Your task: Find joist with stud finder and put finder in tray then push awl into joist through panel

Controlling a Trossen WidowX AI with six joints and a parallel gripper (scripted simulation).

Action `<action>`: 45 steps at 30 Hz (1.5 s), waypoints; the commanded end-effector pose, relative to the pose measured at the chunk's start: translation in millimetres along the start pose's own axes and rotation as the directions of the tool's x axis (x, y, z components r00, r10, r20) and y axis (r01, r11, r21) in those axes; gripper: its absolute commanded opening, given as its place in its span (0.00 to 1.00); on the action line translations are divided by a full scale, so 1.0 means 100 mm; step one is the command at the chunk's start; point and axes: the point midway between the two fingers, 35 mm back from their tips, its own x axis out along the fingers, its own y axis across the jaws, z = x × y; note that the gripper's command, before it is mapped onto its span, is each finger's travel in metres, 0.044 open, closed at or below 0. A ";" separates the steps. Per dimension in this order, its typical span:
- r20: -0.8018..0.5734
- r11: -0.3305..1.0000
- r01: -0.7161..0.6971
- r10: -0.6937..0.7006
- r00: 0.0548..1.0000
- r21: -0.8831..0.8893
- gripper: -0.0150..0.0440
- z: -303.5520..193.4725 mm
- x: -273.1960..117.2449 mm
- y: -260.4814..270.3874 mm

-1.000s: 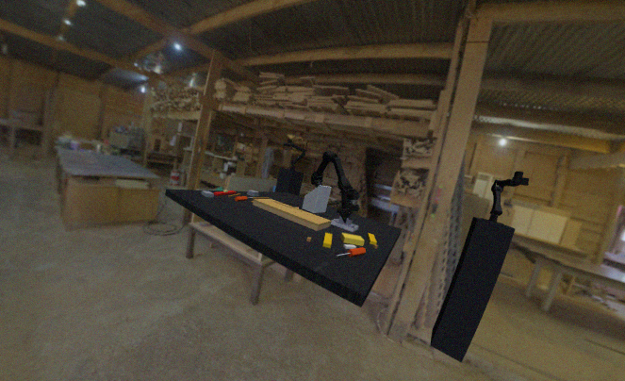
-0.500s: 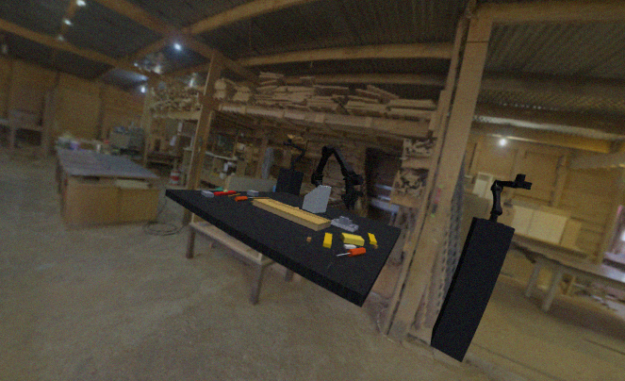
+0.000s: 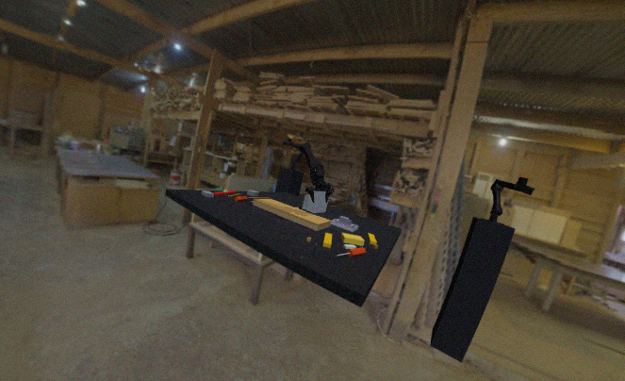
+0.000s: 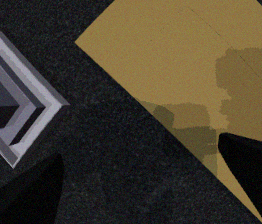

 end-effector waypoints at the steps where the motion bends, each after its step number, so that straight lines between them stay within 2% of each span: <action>1: -0.042 0.968 0.046 -0.037 0.998 0.247 1.00 -0.56 -0.05 -0.45; 5: -0.103 0.871 0.115 -0.074 0.992 0.479 1.00 -1.17 -0.08 -0.75; 9: -0.195 0.707 0.205 -0.097 0.976 0.676 1.00 -1.84 -0.11 -0.88; 14: -0.316 0.478 0.321 -0.093 0.944 0.818 1.00 -2.54 -0.14 -0.79; 34: -0.326 0.458 0.330 -0.091 0.941 0.825 1.00 -2.55 -0.13 -0.79; 45: -0.324 0.459 0.327 -0.088 0.942 0.826 1.00 -2.58 0.03 -0.82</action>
